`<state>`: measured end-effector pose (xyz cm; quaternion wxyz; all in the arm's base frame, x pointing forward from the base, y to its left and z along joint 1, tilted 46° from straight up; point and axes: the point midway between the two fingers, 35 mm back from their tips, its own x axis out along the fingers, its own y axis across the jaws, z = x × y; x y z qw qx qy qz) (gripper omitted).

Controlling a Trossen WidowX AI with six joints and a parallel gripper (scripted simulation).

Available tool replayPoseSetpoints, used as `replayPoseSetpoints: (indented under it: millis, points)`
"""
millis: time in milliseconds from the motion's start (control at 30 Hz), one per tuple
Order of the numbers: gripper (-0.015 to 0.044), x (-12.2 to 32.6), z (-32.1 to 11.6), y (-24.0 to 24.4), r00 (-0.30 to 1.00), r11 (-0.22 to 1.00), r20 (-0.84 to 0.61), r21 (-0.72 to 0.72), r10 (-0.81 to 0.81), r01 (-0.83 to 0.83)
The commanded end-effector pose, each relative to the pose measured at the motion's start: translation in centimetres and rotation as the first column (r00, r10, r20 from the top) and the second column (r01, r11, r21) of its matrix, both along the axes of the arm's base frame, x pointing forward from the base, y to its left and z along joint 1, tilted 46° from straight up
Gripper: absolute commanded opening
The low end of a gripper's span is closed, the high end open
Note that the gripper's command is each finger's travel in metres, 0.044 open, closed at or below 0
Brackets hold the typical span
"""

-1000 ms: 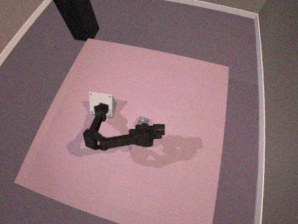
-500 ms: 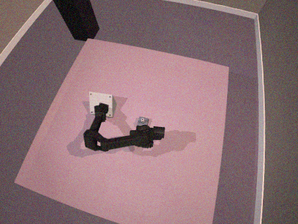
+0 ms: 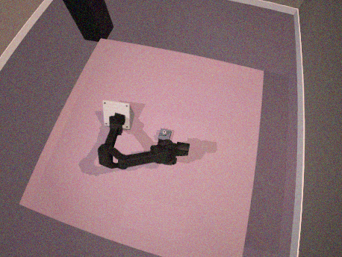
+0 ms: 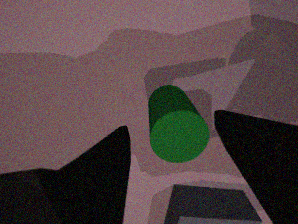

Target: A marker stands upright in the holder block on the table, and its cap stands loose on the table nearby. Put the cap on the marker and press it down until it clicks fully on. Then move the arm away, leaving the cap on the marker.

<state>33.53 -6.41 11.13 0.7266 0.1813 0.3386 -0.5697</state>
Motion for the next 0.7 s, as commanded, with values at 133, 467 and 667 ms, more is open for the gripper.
replayPoseSetpoints:
  millis: [133,467,667]
  points:
    - [0.0250,0.01,-0.96,-1.18,1.000,1.000,-0.006,-0.007,0.001,-0.001]
    - [0.0132,0.07,-1.21,-1.49,1.000,1.000,-0.006,-0.008,0.000,-0.001]
    - [0.0092,0.08,-1.21,-1.49,1.000,1.000,-0.006,-0.008,0.000,-0.001]
